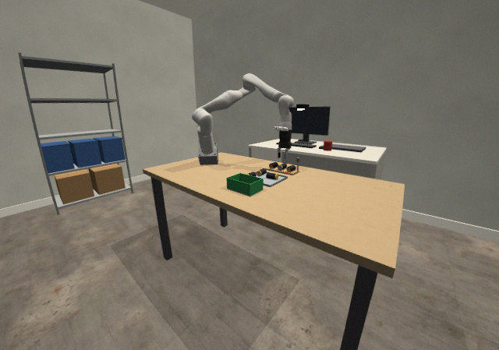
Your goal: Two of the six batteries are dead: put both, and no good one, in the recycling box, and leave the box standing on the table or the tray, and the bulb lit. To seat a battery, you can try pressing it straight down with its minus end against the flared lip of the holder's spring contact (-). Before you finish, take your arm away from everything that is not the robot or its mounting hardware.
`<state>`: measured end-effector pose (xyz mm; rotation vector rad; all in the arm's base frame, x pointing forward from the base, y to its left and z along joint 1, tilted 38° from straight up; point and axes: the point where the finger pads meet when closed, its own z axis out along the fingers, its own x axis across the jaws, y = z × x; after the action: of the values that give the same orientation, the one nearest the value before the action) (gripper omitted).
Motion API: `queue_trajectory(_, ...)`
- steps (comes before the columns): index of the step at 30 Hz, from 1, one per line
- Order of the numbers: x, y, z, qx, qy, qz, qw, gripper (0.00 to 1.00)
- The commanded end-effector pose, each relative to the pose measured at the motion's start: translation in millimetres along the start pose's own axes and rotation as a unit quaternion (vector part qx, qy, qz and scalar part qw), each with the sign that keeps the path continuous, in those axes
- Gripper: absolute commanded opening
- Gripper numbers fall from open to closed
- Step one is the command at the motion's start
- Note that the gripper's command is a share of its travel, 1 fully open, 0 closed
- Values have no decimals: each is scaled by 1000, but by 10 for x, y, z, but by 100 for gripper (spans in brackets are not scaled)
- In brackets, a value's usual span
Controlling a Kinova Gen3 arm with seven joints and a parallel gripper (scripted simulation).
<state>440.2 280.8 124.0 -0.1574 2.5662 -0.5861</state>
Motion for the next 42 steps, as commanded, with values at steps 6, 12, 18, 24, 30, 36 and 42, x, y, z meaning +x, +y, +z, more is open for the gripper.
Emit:
queue_trajectory(6,-3,4,-195,-1,-1,0,1000,90)
queue_trajectory(12,-3,3,-582,-1,-1,0,1000,90)
queue_trajectory(18,60,4,-582,-1,-1,0,1000,90)
queue_trajectory(24,309,5,-581,-1,-1,0,1000,90)
queue_trajectory(30,640,6,-581,-1,-1,0,1000,90)
queue_trajectory(36,651,6,-581,-1,-1,0,1000,90)
queue_trajectory(42,651,6,-581,-1,-1,0,1000,90)
